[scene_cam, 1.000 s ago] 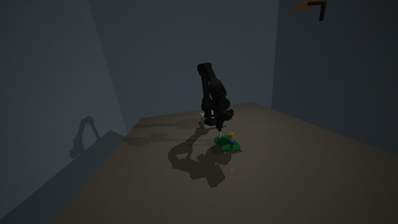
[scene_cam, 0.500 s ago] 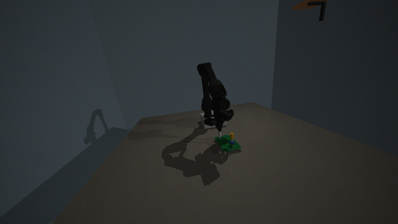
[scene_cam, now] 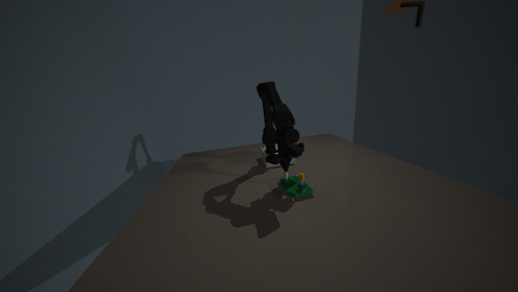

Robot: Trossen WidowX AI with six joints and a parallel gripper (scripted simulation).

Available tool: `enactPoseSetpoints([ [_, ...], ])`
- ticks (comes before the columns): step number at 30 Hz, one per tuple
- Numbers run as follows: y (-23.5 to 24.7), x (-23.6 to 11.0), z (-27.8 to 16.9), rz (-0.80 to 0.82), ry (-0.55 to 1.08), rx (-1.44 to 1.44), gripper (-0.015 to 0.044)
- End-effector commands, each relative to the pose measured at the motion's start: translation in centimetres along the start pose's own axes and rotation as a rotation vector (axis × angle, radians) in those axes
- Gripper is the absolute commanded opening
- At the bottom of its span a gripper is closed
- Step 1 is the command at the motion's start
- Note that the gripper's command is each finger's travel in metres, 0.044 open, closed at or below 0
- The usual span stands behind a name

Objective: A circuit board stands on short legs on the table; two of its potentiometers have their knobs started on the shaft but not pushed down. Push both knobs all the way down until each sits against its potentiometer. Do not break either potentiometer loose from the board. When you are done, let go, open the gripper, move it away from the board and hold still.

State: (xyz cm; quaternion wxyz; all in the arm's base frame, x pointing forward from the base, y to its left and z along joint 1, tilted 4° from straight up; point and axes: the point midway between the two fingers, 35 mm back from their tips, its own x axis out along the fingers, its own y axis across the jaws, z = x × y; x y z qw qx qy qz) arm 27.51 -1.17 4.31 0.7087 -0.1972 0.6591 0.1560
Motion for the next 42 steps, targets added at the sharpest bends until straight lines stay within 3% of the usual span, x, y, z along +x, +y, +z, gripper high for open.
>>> enactPoseSetpoints([
  [1, -0.2, 1.2, 0.1, 0.0, 0.012, -0.004, 0.0],
  [15, -0.2, 1.1, 0.2, 0.0, 0.012, -0.004, 0.0],
  [38, -0.2, -2.3, 0.2, 0.0, 0.012, -0.004, 0.0],
  [42, -0.1, -1.6, 0.1, 0.011, 0.018, -0.003, 0.0105],
])
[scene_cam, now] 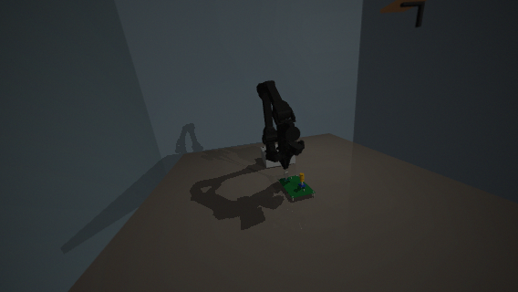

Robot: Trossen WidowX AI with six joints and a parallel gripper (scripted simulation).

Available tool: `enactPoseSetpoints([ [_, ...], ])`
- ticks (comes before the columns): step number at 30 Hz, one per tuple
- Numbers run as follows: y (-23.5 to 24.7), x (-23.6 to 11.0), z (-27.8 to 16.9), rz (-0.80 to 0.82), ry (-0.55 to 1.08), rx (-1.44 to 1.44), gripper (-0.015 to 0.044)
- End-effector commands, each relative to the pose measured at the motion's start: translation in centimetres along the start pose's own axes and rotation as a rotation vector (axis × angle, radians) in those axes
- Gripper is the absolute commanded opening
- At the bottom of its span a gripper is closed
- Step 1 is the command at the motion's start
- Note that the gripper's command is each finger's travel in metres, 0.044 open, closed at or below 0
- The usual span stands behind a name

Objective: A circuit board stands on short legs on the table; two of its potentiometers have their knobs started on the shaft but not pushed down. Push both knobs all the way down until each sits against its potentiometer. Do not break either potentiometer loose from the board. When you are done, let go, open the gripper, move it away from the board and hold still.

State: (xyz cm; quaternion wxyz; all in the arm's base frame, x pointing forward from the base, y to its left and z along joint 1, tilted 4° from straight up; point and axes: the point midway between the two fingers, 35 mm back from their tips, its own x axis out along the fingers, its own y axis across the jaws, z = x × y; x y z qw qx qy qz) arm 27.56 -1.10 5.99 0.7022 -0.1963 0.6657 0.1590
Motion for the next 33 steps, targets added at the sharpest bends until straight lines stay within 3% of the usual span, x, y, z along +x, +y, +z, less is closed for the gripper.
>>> enactPoseSetpoints([
  [1, 0.0, 0.1, 0.0, 0.001, 0.002, 0.0, 0.0131],
  [4, 0.0, 0.1, 0.0, 0.001, 0.002, 0.0, 0.021],
  [12, 0.6, -1.6, 2.0, 0.009, -0.073, 0.133, 0.0],
  [33, 0.3, -2.5, 3.6, 0.027, -0.054, 0.862, 0.0],
])
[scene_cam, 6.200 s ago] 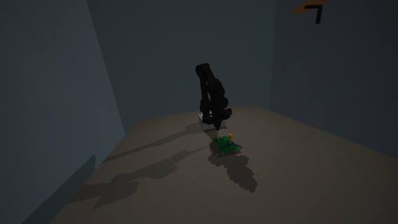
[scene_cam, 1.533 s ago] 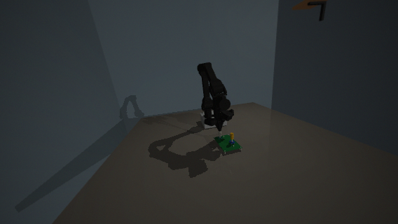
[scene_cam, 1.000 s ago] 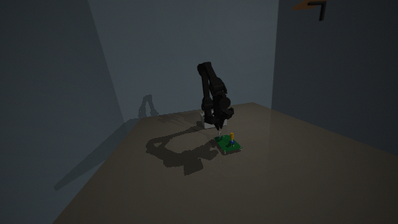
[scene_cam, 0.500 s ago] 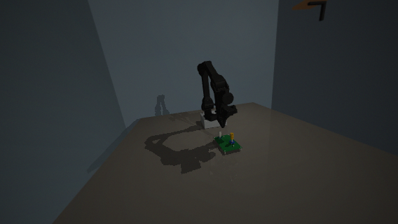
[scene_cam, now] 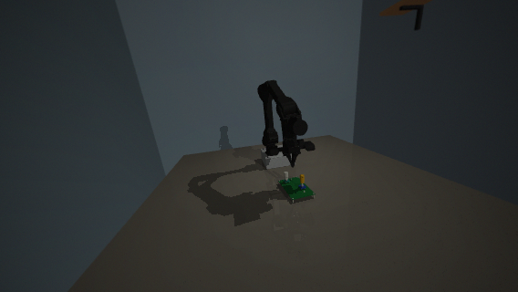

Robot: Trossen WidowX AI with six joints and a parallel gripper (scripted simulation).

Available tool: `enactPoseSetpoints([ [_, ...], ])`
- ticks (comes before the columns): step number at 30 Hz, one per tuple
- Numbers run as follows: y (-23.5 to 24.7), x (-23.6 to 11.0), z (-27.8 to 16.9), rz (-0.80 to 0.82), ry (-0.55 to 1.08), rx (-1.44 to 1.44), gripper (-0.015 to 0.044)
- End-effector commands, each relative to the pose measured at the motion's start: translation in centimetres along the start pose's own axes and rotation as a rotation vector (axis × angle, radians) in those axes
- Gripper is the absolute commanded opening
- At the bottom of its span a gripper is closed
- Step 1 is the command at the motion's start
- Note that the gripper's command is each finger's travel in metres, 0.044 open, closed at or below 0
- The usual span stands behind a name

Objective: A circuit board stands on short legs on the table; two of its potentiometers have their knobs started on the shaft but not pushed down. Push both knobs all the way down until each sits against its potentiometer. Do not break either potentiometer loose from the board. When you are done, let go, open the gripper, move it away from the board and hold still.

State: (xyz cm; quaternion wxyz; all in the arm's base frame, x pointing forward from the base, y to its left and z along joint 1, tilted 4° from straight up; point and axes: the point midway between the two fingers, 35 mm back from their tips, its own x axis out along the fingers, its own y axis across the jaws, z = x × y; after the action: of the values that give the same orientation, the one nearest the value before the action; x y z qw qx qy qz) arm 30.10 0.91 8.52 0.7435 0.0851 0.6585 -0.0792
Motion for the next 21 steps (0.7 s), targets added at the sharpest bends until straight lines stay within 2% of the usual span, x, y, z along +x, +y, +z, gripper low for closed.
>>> enactPoseSetpoints([
  [1, 0.2, 0.0, 0.3, -0.004, 0.006, 0.153, 0.0],
  [21, 1.1, -0.7, 1.6, -0.021, 0.008, 0.849, 0.0],
])
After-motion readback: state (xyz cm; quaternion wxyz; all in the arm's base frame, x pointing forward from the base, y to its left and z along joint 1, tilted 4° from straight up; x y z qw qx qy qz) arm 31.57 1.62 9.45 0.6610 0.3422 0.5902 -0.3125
